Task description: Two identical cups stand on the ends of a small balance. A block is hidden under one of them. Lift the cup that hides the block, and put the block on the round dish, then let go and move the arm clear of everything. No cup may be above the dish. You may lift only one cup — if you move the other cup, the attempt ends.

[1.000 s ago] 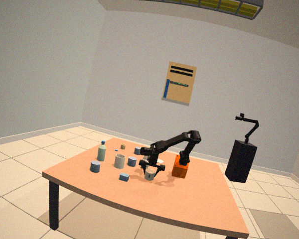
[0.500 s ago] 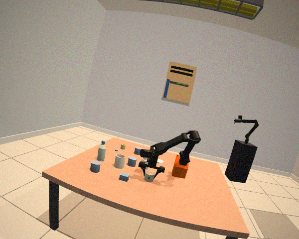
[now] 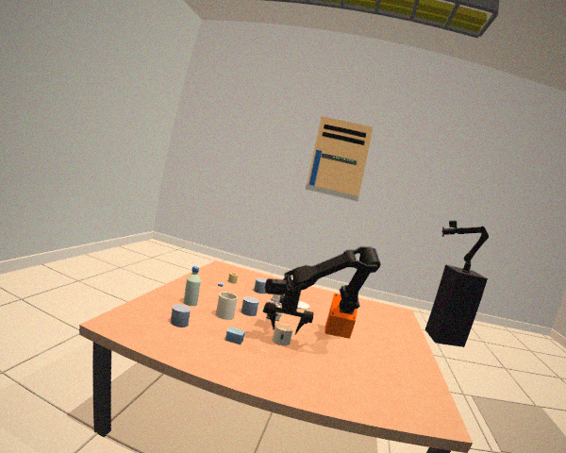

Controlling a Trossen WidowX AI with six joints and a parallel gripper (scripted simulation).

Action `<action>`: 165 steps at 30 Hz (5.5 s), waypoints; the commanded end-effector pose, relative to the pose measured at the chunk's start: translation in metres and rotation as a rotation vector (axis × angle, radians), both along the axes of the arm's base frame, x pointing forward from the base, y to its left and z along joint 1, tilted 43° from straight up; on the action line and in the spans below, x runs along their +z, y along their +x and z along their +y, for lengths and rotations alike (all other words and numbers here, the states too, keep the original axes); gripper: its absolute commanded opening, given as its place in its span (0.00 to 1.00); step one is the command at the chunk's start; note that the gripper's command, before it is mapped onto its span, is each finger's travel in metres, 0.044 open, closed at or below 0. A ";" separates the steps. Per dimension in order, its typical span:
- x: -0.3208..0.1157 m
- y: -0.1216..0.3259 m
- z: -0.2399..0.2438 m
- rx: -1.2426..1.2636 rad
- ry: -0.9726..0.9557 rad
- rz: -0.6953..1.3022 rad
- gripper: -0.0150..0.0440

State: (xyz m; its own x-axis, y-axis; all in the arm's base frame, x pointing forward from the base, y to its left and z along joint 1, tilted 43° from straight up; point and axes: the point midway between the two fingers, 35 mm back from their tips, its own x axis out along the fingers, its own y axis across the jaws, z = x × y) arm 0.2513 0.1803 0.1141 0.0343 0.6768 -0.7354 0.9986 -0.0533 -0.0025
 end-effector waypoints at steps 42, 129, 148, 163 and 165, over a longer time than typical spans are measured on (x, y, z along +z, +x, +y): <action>-0.028 0.059 -0.147 0.103 -0.008 -0.122 0.69; -0.187 0.022 -0.344 0.094 -0.065 -0.110 0.25; -0.298 -0.059 -0.377 0.104 -0.032 -0.118 0.25; -0.329 -0.057 -0.349 0.104 -0.030 -0.119 0.25; -0.330 -0.057 -0.349 0.104 -0.030 -0.119 0.25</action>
